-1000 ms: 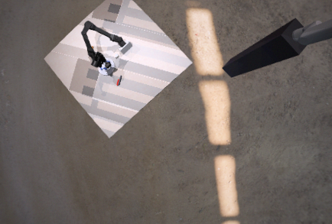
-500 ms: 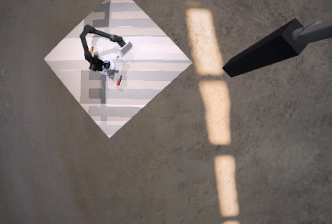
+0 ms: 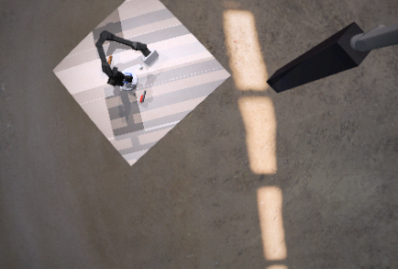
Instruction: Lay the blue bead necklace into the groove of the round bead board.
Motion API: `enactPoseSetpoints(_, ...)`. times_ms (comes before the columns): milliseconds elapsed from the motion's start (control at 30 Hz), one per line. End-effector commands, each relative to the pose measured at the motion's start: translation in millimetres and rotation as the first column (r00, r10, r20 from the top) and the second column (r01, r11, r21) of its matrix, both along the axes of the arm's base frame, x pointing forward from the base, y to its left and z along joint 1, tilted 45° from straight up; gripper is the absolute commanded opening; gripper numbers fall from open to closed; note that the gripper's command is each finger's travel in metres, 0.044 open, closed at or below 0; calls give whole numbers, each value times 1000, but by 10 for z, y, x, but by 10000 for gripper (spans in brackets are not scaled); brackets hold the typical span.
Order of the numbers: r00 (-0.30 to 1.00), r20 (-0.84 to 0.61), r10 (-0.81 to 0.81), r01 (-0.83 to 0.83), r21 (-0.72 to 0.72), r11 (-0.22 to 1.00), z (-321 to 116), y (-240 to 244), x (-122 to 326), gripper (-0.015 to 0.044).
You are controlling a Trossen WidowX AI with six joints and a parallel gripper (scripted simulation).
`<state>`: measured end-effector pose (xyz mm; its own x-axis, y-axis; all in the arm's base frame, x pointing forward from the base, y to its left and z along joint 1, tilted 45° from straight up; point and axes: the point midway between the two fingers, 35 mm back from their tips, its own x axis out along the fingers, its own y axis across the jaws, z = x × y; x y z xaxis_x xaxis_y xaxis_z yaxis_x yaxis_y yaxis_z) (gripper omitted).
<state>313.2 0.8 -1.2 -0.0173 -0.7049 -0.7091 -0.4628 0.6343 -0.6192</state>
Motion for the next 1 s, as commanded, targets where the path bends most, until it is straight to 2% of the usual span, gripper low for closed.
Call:
enactPoseSetpoints(0,1000,1,3,-3,0,1000,-24,-22,5,120)
enactPoseSetpoints(633,1000,-8,7,-7,-5,1000,-215,-213,-10,120)
enactPoseSetpoints(800,1000,-4,-1,1,-1,1000,-196,-198,-10,0)
enactPoseSetpoints(967,1000,-4,-1,1,-1,1000,-196,-198,-10,0)
